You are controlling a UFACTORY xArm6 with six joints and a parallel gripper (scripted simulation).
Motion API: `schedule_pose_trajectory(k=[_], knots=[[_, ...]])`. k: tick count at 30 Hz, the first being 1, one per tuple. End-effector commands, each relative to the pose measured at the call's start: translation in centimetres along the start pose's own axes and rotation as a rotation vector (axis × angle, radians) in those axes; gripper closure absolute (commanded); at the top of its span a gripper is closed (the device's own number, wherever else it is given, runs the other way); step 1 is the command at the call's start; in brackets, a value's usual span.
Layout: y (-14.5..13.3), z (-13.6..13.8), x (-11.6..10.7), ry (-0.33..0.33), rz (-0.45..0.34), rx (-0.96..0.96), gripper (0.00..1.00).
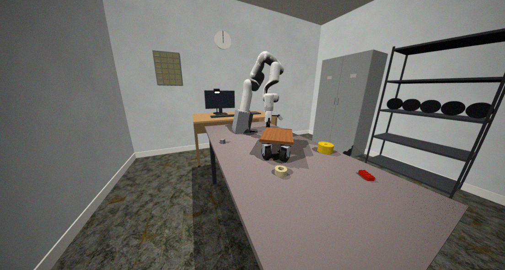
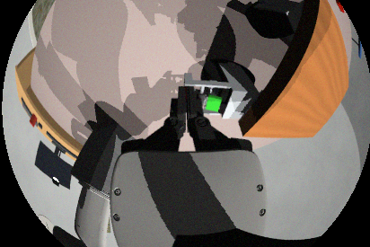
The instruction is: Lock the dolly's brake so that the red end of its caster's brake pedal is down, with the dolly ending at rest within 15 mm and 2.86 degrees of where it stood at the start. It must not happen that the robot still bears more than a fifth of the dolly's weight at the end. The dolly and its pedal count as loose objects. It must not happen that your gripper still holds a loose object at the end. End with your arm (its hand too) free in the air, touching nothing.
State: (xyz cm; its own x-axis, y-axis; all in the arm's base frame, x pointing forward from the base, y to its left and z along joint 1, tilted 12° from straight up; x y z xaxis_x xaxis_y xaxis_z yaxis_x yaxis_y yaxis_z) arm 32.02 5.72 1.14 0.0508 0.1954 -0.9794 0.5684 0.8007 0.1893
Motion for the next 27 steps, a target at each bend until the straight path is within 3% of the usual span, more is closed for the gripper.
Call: schedule_pose_trajectory(k=[1, 7, 17, 27], knots=[[-0.1, -0.1, 0.2, 0.007, -0.003, 0.001, 1.0], [-0.1, -0.1, -0.4, 0.007, -0.003, 0.001, 1.0], [-0.1, -0.1, -3.2, 0.007, -0.003, 0.001, 1.0], [-0.1, -0.1, -7.2, 0.007, -0.003, 0.001, 1.0]])
Point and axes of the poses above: the point where the finger pads meet when closed, its own x axis out along the fingers, its own z axis across the jaws, y = z × x, the point moved 9 cm from there along -x, back along the fingers, and after that the axes turned 3 degrees about x, right-handed, at the moved point
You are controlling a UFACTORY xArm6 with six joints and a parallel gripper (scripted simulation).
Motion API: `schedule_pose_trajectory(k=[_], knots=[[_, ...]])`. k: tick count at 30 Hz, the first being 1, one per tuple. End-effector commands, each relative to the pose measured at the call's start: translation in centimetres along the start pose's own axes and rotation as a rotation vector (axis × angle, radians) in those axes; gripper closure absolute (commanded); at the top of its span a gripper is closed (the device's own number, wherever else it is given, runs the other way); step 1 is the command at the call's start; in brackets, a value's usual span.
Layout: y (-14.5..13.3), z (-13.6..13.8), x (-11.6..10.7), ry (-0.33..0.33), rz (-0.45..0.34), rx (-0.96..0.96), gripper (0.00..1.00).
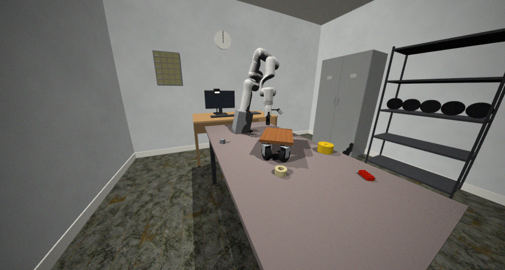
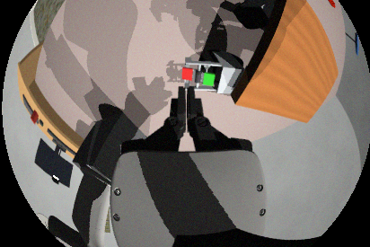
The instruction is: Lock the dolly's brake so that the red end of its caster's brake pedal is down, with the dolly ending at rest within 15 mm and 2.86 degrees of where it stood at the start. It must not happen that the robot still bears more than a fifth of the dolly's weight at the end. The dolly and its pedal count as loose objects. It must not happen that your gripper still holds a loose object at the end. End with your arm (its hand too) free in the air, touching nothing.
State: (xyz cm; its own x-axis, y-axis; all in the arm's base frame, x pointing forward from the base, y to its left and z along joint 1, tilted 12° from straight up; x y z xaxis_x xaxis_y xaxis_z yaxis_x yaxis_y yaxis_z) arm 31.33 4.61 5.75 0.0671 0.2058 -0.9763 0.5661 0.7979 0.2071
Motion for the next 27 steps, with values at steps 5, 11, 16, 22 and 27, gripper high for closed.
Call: schedule_pose_trajectory(k=[5, 11, 16, 22, 27], knots=[[0.37, 0.21, -3.35, 0.015, -0.021, 0.002, 1.0], [0.37, 0.21, -3.42, 0.014, -0.021, 0.002, 1.0], [0.37, 0.21, -3.42, 0.014, -0.021, 0.002, 1.0], [0.37, 0.21, -3.42, 0.014, -0.021, 0.002, 1.0], [0.37, 0.21, -3.42, 0.014, -0.021, 0.002, 1.0]])
Point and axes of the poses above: the point where the finger pads meet when closed, its own x axis out along the fingers, its own z axis across the jaws, y = z × x, the point moved 9 cm from there along -x, back along the fingers, and after that the axes turned 3 degrees about x, right-handed, at the moved point
